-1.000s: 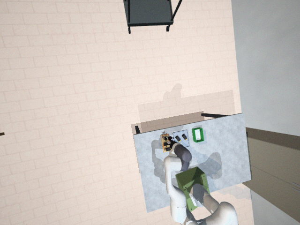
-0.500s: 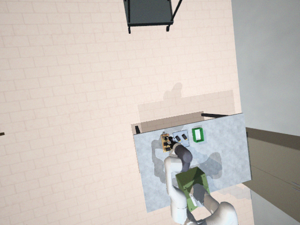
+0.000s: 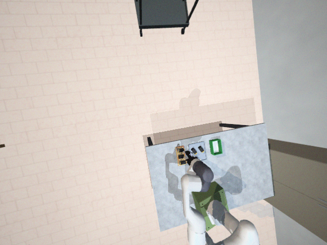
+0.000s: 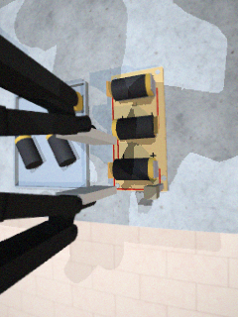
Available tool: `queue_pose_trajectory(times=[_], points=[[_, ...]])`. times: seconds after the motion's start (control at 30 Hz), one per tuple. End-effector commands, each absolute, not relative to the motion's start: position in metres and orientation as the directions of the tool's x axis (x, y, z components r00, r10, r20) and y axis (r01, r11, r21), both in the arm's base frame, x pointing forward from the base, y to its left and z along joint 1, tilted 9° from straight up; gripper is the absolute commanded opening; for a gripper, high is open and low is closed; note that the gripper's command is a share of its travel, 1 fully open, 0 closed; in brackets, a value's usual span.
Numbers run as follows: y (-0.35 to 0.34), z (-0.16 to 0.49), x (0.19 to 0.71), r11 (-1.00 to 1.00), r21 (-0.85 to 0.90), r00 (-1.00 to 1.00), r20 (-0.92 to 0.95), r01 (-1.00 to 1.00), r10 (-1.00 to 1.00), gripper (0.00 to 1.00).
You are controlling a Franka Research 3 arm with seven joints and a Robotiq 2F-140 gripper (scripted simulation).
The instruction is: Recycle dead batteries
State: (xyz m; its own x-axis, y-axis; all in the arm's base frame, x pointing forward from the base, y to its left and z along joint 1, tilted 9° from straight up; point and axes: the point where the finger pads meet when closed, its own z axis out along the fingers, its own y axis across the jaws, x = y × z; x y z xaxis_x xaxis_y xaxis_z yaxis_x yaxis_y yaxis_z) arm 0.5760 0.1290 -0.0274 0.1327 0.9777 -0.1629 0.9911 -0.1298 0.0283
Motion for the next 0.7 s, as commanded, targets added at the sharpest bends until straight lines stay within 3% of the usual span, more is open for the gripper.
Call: queue_pose_trajectory(times=[0.0, 0.4, 0.67], points=[[0.134, -0.029, 0.554, -0.119, 0.019, 0.121, -0.163, 0.993, 0.979, 0.29], [0.146, -0.031, 0.461, -0.119, 0.019, 0.121, -0.163, 0.993, 0.979, 0.29], [0.147, -0.031, 0.455, -0.119, 0.019, 0.121, -0.163, 0.993, 0.979, 0.29]])
